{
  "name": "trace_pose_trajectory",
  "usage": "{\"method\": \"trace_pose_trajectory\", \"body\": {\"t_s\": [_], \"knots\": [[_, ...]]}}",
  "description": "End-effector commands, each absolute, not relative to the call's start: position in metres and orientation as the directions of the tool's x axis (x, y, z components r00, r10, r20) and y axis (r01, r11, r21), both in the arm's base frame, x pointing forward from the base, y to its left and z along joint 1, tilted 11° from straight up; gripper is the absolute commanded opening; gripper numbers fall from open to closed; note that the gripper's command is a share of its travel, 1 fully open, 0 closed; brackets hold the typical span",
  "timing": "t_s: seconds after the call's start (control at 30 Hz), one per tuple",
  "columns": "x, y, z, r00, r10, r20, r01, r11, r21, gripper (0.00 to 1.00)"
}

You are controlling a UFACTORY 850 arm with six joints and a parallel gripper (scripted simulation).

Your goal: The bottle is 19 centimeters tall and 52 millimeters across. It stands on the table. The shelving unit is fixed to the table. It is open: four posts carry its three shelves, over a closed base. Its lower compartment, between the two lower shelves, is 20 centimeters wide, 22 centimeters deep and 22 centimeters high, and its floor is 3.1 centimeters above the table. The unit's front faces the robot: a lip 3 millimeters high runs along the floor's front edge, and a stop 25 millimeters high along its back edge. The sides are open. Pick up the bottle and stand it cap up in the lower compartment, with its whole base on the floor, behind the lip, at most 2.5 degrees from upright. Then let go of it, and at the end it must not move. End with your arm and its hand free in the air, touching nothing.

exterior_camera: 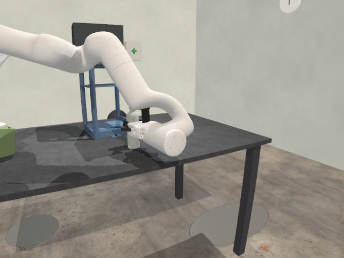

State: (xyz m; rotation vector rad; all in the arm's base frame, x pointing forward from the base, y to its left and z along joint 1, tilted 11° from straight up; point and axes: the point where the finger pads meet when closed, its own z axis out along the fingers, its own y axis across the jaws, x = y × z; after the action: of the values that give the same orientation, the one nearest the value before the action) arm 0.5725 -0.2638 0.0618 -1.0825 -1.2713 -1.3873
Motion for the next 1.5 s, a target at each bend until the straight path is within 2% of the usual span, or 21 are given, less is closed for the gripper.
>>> {"method": "trace_pose_trajectory", "body": {"t_s": [0.0, 0.83, 1.47], "knots": [[0.573, -0.264, 0.063, -0.177, -0.069, 0.982, 0.984, -0.028, 0.176, 0.00], [0.572, -0.265, 0.065, -0.177, -0.069, 0.982, 0.984, -0.028, 0.176, 0.00], [0.565, -0.267, 0.106, -0.177, -0.069, 0.982, 0.984, -0.028, 0.176, 0.00]]}}
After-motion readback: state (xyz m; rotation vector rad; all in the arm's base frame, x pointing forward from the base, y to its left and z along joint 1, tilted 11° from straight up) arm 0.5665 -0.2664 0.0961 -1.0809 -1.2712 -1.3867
